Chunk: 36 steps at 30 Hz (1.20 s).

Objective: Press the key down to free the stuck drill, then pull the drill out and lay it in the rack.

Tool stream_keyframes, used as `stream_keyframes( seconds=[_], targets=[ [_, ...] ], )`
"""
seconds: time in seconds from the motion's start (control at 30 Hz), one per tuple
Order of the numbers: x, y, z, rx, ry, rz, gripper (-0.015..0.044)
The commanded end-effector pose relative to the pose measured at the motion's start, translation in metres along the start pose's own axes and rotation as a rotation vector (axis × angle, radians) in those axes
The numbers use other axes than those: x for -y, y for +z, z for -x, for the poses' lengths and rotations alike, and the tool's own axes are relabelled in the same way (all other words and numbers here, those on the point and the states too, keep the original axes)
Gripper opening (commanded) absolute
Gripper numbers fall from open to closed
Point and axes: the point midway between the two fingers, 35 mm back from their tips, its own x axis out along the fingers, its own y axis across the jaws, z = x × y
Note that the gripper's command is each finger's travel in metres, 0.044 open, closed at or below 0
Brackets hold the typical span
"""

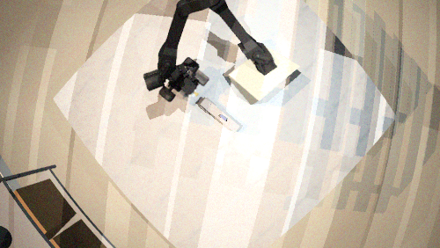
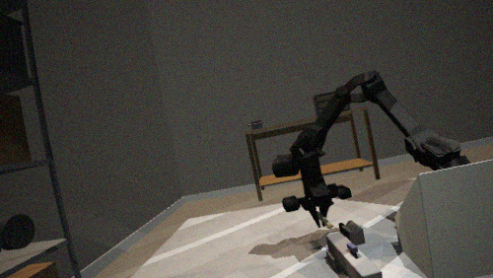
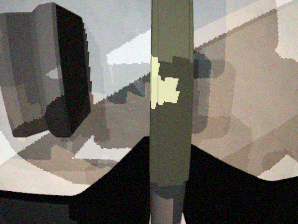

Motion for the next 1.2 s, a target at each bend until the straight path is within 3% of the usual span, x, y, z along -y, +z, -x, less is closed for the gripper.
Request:
stream_keyframes(
  seconds=[0.0,1.17],
  targets=[
    [0.001,0.000,0.003,-0.003,-0.003,-0.001,0.0000],
    [0.000,0.006,0.015,-0.002,-0.003,-0.001,0.0000]
  ],
)
